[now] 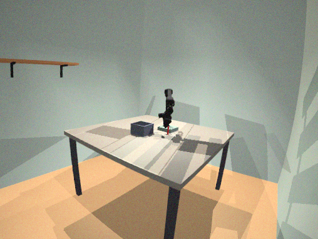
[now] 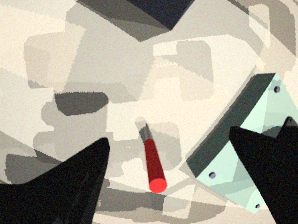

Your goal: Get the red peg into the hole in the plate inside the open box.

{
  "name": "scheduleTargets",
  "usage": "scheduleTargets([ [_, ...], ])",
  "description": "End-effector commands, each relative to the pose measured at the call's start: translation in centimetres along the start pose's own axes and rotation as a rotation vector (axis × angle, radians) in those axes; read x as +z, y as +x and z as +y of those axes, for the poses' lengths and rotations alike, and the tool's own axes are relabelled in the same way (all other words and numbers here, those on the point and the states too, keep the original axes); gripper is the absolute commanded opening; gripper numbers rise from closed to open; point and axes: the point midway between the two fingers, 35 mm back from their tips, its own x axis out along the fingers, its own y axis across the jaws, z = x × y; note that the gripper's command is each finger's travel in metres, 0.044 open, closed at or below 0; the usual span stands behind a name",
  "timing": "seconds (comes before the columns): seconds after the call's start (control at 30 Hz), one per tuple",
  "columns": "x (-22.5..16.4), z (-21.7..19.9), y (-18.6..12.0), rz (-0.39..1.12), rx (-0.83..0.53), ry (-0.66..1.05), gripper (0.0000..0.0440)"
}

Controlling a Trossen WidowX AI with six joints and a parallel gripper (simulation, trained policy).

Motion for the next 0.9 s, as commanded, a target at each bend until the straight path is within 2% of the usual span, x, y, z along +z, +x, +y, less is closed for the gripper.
scheduleTargets([
  [0.0,-0.9,0.2,1.9,0.013,0.013,0.016,0.0440],
  [0.23,-2.2,0.9,4.7,0.025,0.064,0.041,0.0435],
  [0.3,-2.4,0.9,5.3,0.033,0.071,0.053,0.0411],
  [0.37,-2.7,0.7,5.7,0.044,0.066,0.065,0.0371],
  [0.83,-3.6,0.2,5.6,0.157,0.048,0.063,0.0004],
  [0.87,-3.6,0.2,5.6,0.164,0.047,0.061,0.0000],
])
